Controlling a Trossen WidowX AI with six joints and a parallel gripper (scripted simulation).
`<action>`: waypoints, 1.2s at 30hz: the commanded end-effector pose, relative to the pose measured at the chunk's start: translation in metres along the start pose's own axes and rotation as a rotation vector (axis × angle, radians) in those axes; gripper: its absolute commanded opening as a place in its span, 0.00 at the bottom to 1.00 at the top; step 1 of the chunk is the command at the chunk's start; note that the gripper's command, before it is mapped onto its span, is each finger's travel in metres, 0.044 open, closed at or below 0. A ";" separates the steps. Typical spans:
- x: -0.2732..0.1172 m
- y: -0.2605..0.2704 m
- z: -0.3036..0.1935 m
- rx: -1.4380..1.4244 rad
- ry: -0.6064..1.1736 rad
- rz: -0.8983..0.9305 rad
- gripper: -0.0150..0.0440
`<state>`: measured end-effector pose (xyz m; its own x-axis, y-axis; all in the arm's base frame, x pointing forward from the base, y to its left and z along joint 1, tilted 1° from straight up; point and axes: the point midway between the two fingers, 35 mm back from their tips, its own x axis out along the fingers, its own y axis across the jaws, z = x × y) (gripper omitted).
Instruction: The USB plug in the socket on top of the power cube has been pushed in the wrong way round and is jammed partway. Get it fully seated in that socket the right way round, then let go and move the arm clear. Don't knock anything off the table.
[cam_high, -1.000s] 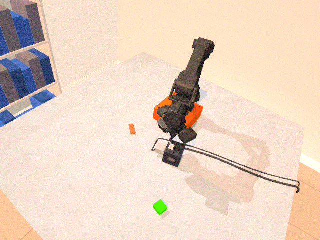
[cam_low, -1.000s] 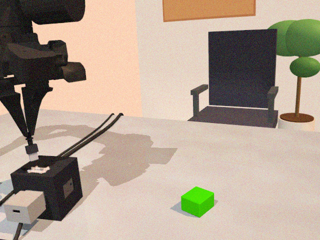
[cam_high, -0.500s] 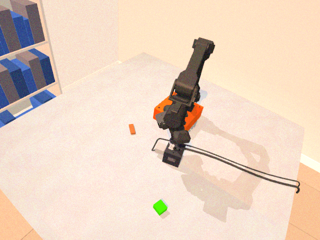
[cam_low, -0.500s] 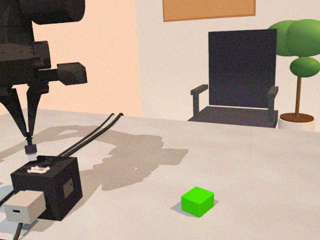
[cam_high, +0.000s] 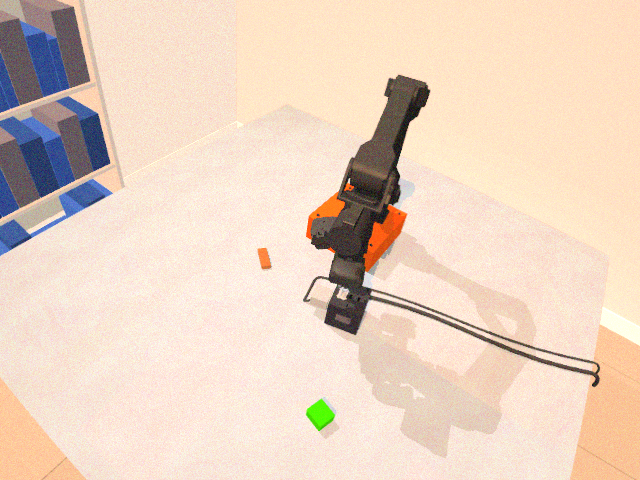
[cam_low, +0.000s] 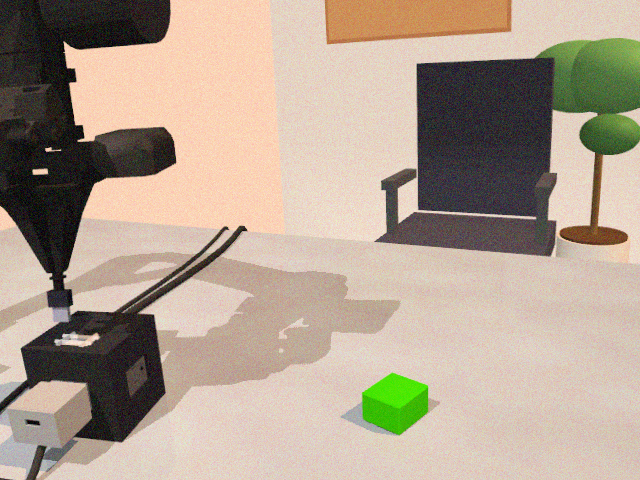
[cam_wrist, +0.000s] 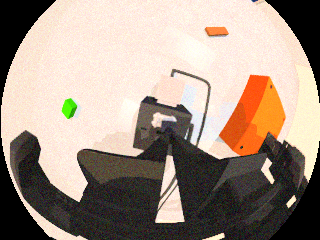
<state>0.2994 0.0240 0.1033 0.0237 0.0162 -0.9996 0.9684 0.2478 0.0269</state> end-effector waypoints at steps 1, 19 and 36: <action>0.000 0.000 0.000 0.106 0.000 -0.001 0.25; 0.000 0.000 0.000 0.165 0.001 0.001 0.25; 0.002 0.001 -0.001 0.166 0.014 0.002 0.25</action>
<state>0.2996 0.0244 0.1017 0.0229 0.0233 -0.9995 0.9963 0.0822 0.0248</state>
